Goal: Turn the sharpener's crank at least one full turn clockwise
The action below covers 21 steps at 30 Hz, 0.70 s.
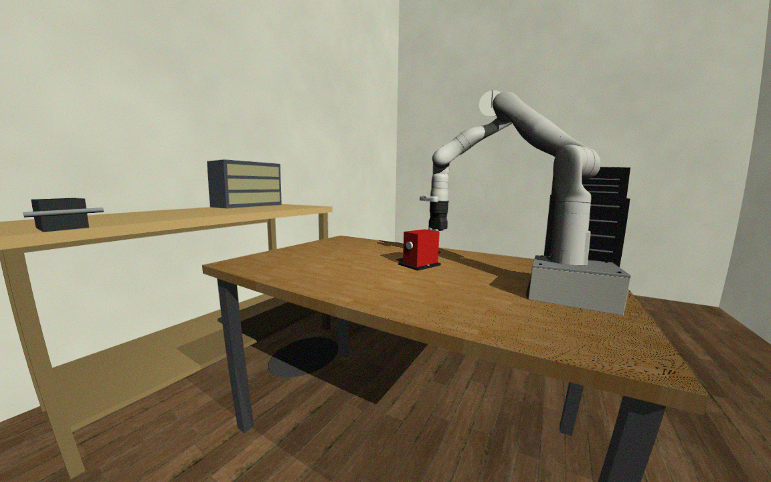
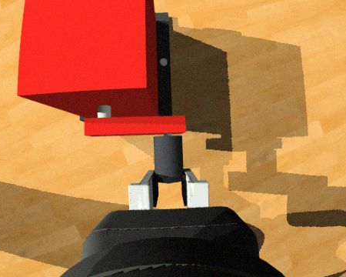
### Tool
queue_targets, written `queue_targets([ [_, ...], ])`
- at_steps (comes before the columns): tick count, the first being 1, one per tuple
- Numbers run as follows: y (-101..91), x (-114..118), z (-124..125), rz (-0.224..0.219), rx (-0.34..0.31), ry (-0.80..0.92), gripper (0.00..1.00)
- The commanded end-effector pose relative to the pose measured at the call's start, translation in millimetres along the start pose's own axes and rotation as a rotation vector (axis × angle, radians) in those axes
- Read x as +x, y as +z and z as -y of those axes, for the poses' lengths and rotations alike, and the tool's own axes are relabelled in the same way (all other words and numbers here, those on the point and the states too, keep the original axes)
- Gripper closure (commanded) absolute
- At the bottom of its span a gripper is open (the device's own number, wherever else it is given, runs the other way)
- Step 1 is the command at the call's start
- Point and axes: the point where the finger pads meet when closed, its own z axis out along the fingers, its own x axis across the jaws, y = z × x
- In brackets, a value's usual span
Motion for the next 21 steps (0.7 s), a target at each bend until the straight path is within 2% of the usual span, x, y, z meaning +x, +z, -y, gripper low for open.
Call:
queue_targets([
  [1,2.0,0.4,0.4,-0.002,-0.003,-0.003,1.0],
  [12,7.5,-0.7,0.3,-0.002,-0.003,-0.003,1.0],
  [21,21.4,-6.7,0.1,-0.002,-0.003,-0.003,1.0],
])
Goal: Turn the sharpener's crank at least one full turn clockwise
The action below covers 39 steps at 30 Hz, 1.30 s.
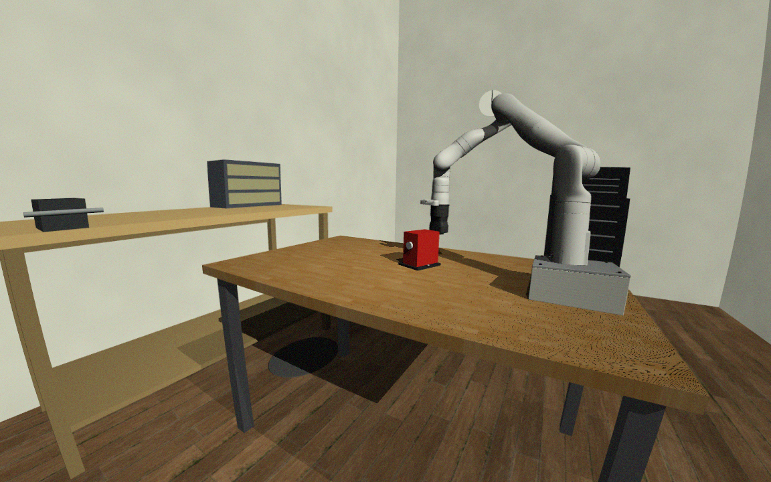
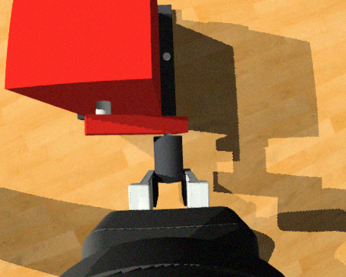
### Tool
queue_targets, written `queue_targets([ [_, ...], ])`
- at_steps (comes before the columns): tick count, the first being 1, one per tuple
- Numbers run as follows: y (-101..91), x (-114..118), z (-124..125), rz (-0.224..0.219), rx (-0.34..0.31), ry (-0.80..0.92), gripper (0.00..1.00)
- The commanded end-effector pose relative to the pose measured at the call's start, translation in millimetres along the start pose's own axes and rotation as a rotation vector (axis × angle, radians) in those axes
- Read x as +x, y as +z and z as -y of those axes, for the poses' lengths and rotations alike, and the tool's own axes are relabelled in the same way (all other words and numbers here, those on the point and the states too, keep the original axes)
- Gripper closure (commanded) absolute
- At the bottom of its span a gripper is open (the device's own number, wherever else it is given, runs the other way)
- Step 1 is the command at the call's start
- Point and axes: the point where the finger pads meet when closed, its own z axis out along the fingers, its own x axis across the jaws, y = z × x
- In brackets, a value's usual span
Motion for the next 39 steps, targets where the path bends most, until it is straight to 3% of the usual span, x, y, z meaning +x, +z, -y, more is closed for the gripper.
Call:
queue_targets([
  [1,8.5,-3.8,0.2,-0.001,-0.005,-0.005,1.0],
  [18,27.3,-32.0,-0.1,-0.001,-0.005,-0.005,1.0],
  [39,27.0,-54.0,-0.2,0.0,-0.005,-0.004,1.0],
])
